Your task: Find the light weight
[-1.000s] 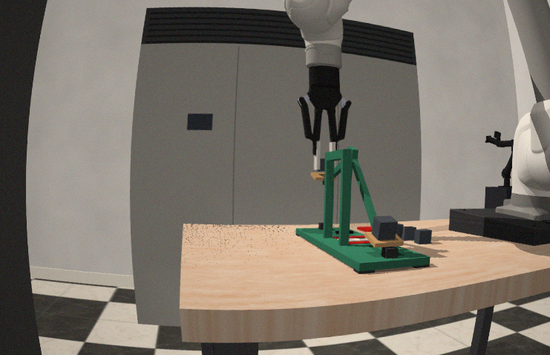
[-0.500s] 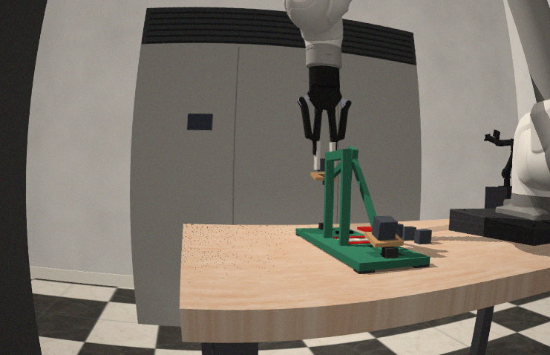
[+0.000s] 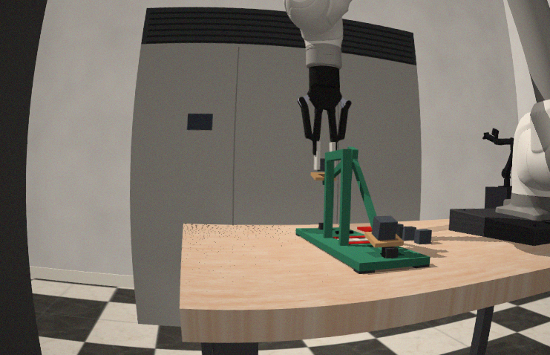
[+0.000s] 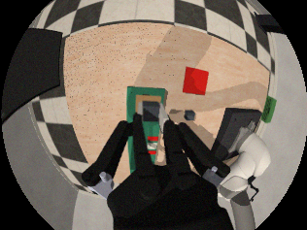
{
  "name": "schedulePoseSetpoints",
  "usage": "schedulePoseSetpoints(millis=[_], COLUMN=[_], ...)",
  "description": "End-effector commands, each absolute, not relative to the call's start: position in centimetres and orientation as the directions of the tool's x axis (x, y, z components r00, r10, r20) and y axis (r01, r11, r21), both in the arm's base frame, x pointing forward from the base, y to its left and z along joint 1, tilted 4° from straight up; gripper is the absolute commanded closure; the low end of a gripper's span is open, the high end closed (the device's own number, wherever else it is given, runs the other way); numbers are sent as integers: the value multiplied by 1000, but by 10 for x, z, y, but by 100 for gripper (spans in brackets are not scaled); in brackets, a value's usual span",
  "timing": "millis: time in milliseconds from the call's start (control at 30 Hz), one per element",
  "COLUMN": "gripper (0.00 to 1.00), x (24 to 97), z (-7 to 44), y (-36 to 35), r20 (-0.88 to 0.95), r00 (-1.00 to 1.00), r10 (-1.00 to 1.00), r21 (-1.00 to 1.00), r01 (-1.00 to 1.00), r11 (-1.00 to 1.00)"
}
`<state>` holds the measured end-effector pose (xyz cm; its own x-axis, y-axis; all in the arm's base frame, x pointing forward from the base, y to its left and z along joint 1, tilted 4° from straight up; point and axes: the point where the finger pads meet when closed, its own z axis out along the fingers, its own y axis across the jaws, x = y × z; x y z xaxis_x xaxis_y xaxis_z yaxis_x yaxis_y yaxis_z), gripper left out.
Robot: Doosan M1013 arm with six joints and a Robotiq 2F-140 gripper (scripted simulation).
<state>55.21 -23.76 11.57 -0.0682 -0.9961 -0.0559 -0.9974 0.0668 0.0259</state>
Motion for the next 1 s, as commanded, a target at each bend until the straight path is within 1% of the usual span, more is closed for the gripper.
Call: schedulePoseSetpoints(millis=[0,967], gripper=[76,76], x=[553,557], z=[114,114], y=[-232,-230], r20=[-61,-61], r00=[-69,-68], r10=[-996,-996], r21=[25,25], r01=[-997,-997], r11=[67,67])
